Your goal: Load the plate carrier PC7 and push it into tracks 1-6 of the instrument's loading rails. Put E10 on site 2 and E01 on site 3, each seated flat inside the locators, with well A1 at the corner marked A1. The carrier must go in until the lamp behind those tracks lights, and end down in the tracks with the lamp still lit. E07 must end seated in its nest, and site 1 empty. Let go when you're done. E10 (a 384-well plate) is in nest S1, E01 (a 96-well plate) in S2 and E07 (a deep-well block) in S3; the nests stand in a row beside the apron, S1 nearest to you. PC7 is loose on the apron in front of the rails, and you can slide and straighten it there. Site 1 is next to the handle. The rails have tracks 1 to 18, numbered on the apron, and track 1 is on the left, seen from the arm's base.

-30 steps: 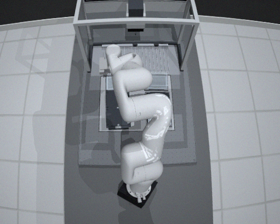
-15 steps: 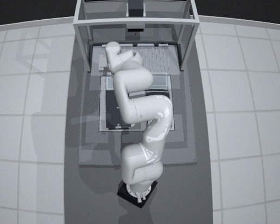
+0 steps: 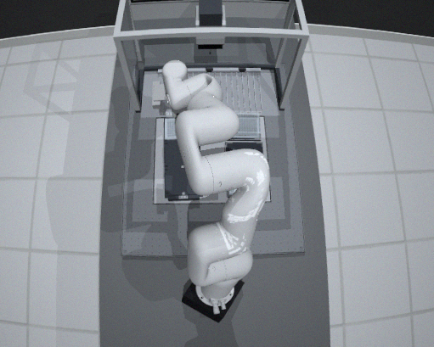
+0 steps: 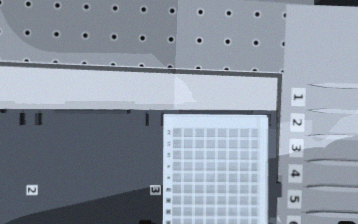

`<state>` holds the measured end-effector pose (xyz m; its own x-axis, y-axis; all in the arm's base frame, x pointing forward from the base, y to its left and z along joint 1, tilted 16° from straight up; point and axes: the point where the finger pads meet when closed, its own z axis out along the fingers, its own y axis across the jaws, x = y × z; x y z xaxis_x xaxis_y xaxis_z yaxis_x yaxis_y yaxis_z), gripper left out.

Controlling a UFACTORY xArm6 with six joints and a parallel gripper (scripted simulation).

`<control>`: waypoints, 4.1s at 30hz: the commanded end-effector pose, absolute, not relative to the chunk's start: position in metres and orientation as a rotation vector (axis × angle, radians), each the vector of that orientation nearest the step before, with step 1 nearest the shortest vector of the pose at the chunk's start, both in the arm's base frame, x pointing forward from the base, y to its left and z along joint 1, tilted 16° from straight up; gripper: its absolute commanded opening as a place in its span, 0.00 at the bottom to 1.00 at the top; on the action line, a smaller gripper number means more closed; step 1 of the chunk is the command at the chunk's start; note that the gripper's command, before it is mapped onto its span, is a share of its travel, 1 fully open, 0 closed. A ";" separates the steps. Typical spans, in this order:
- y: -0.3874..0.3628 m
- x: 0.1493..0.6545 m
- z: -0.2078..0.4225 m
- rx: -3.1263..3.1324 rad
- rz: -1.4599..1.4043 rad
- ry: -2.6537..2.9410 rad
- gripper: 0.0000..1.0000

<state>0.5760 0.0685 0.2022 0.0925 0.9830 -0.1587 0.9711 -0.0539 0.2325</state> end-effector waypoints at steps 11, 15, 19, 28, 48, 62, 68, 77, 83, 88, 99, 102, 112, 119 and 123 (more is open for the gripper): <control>0.071 0.574 0.214 2.094 0.066 1.943 1.00; 0.071 0.574 0.214 2.094 0.066 1.943 1.00; 0.071 0.574 0.214 2.094 0.066 1.943 1.00; 0.041 0.541 0.212 2.143 0.075 1.890 1.00; -0.018 0.473 0.207 2.143 0.075 1.890 1.00; -0.057 0.428 0.204 2.143 0.074 1.890 1.00; -0.071 0.413 0.203 2.143 0.074 1.890 1.00; -0.100 0.379 0.201 2.143 0.074 1.890 1.00; -0.120 0.356 0.200 2.143 0.073 1.890 1.00; -0.130 0.345 0.199 2.142 0.073 1.890 1.00; -0.140 0.333 0.198 2.142 0.073 1.890 1.00; -0.140 0.333 0.198 2.142 0.073 1.890 1.00; -0.140 0.333 0.198 2.142 0.073 1.890 1.00; -0.142 0.335 0.190 2.142 0.073 1.890 1.00; -0.143 0.336 0.184 2.142 0.073 1.890 1.00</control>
